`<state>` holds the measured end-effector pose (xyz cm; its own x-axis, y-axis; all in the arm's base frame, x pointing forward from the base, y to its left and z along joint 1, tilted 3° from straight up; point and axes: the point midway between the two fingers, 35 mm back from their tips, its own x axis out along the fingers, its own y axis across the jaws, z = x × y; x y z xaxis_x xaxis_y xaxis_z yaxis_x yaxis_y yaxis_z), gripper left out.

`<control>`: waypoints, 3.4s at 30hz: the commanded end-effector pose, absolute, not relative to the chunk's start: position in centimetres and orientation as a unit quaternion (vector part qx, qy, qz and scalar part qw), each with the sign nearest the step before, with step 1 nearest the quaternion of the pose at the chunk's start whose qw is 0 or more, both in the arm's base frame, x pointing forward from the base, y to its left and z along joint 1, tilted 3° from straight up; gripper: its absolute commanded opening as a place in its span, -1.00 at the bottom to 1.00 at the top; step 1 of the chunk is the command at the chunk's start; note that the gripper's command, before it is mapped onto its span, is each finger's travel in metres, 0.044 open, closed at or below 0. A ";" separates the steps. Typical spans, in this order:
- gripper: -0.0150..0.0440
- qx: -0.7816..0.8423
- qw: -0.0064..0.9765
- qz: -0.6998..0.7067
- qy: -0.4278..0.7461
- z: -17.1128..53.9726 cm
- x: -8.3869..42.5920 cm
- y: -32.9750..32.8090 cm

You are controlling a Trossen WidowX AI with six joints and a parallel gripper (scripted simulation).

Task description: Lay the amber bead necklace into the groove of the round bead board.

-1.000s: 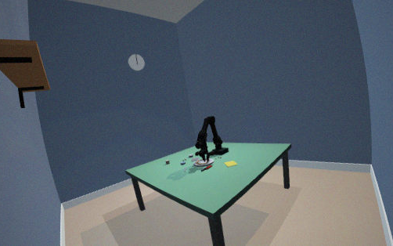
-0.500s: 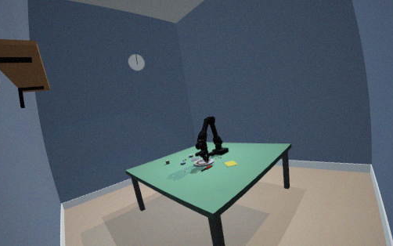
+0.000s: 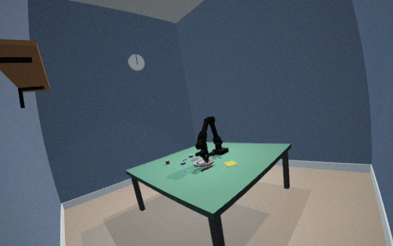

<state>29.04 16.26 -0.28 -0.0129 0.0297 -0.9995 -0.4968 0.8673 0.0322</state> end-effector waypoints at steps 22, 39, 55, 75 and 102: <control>-0.49 -0.167 0.680 0.193 0.688 0.3 28.8 16.4; -0.31 -0.170 0.682 0.194 0.684 -0.1 28.9 17.0; 1.00 -0.169 0.680 0.193 0.687 0.2 28.8 16.9; 0.82 -0.178 0.677 0.204 0.684 0.8 28.7 16.8; -0.08 -0.253 0.657 0.277 0.654 1.7 28.2 16.2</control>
<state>28.42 16.24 2.30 0.0000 0.0377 -0.9993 -0.6941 0.7194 0.0271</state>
